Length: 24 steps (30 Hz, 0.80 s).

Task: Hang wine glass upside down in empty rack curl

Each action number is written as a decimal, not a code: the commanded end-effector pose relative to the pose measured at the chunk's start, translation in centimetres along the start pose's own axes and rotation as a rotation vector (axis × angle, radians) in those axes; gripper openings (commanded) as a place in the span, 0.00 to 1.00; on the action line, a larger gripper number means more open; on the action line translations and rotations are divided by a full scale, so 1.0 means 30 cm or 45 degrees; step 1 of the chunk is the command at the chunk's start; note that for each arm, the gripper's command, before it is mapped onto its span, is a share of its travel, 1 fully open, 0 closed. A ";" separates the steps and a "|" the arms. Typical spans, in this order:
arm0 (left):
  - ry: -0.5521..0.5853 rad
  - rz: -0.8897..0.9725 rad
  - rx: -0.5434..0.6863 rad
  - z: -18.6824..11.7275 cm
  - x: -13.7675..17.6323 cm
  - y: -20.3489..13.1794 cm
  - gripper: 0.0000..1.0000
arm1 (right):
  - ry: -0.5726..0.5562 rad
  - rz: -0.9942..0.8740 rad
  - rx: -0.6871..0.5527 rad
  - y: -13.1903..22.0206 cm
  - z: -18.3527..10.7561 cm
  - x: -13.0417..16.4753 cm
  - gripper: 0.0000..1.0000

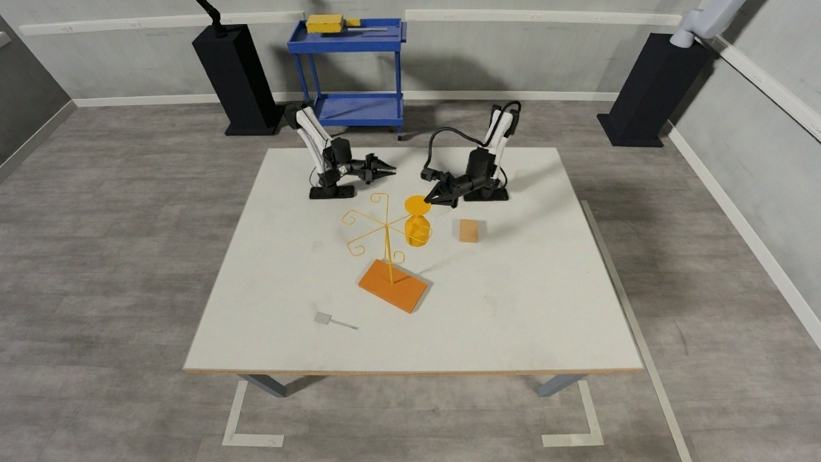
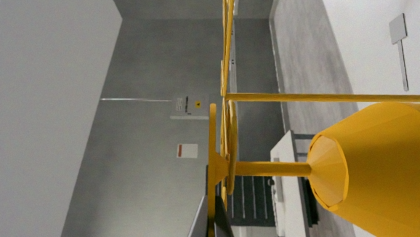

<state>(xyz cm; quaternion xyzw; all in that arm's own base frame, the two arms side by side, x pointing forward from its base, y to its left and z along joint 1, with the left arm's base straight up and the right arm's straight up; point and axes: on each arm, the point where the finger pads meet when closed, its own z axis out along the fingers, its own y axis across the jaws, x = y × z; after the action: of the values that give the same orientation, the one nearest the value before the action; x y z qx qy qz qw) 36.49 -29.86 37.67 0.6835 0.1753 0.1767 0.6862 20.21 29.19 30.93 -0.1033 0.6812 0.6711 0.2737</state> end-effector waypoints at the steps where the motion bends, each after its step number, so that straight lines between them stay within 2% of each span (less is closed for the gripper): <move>1: 0.012 0.071 -0.095 -0.016 0.006 0.092 0.00 | -0.039 -0.075 -0.074 0.080 -0.002 -0.043 0.17; 2: -0.022 0.066 -0.088 -0.002 -0.028 0.083 0.00 | -0.039 -0.075 -0.074 0.080 -0.002 -0.043 0.17; 10: 0.011 0.048 -0.059 -0.025 0.004 0.039 0.00 | -0.039 -0.075 -0.074 0.080 -0.002 -0.043 0.17; 14: -0.023 0.068 -0.093 -0.016 -0.033 0.085 0.00 | -0.039 -0.075 -0.074 0.080 -0.002 -0.043 0.17; 16: -0.011 0.041 -0.051 -0.009 -0.016 0.026 0.00 | -0.039 -0.075 -0.074 0.080 -0.002 -0.043 0.17; 21: -0.018 0.061 -0.082 -0.007 -0.027 0.070 0.00 | -0.039 -0.075 -0.074 0.080 -0.002 -0.043 0.17; 23: 0.011 0.062 -0.081 -0.020 0.006 0.070 0.00 | -0.039 -0.075 -0.074 0.080 -0.002 -0.043 0.17; 24: -0.017 0.061 -0.081 -0.010 -0.025 0.071 0.00 | -0.039 -0.075 -0.074 0.080 -0.002 -0.043 0.17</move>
<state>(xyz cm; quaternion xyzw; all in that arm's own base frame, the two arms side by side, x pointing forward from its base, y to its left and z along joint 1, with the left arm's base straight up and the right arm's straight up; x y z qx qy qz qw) 36.36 -29.95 37.49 0.6846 0.1744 0.1743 0.6859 20.21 29.19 30.93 -0.1033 0.6812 0.6711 0.2737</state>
